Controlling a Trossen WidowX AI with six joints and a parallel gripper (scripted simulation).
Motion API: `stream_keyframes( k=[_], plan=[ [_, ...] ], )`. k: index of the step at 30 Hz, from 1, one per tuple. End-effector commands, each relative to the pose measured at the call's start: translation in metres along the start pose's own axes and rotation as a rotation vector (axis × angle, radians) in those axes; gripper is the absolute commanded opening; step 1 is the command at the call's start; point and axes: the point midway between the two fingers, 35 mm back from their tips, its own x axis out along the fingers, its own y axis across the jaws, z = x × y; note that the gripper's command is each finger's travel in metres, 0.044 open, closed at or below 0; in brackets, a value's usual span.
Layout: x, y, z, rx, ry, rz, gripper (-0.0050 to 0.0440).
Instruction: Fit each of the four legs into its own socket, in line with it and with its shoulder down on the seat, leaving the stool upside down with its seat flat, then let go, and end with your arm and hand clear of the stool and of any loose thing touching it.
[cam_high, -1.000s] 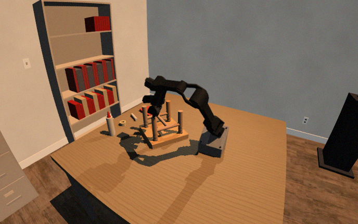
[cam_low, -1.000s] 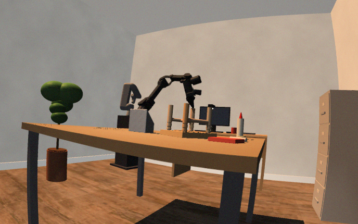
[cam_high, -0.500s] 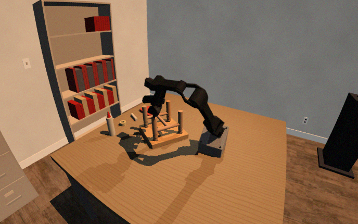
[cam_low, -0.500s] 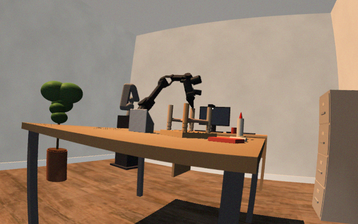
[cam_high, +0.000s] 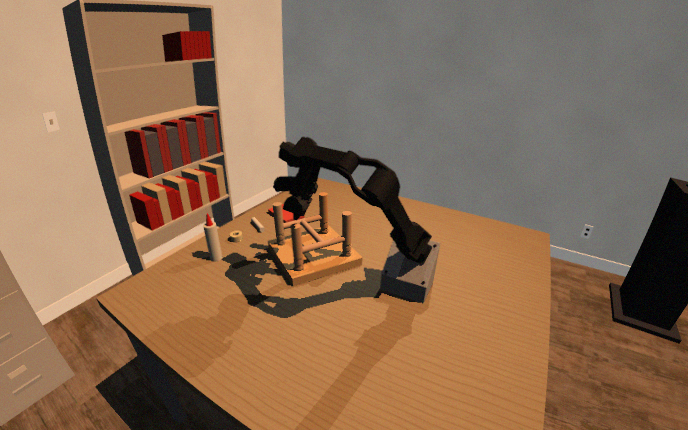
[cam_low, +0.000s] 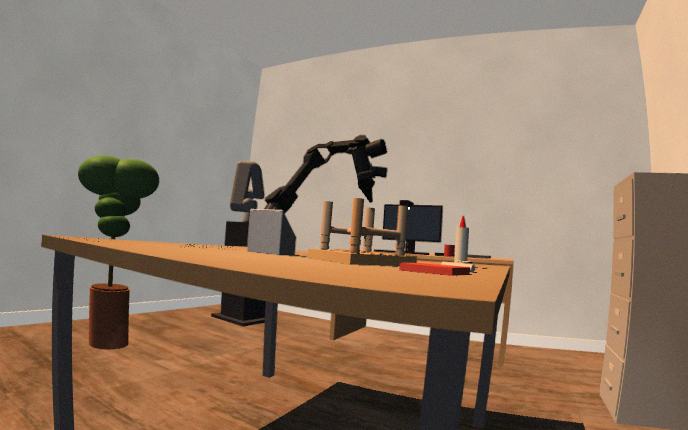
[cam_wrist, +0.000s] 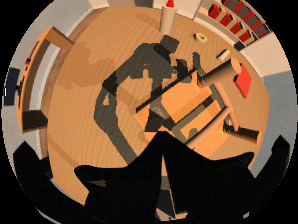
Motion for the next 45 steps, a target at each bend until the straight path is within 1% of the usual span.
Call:
stream_keyframes(
  k=[1, 5, 6, 7, 9, 16, 18, 20, 25, 31, 33, 40, 45],
  plan=[
    [-0.005, 0.001, 0.004, -0.007, -0.009, -0.001, 0.0],
    [-0.009, 0.001, 0.005, -0.008, -0.013, -0.002, 0.0],
    [-0.005, -0.002, 0.002, 0.006, -0.004, -0.003, 0.0],
    [-0.006, -0.01, 0.004, 0.028, -0.003, -0.011, 0.0],
    [-0.009, -0.041, 0.009, 0.106, 0.002, -0.04, 0.0],
    [-0.016, -0.108, 0.01, 0.269, 0.013, -0.092, 0.0],
    [-0.016, -0.108, 0.01, 0.269, 0.013, -0.092, 0.0],
    [-0.02, -0.141, 0.005, 0.349, 0.018, -0.115, 0.0],
    [-0.025, -0.184, -0.005, 0.453, 0.024, -0.141, 0.0],
    [-0.03, -0.238, -0.027, 0.587, 0.033, -0.168, 0.0],
    [-0.03, -0.245, -0.03, 0.605, 0.034, -0.171, 0.0],
    [-0.03, -0.245, -0.031, 0.605, 0.034, -0.171, 0.0],
    [-0.01, -0.244, -0.037, 0.605, 0.034, -0.171, 0.0]
  ],
)
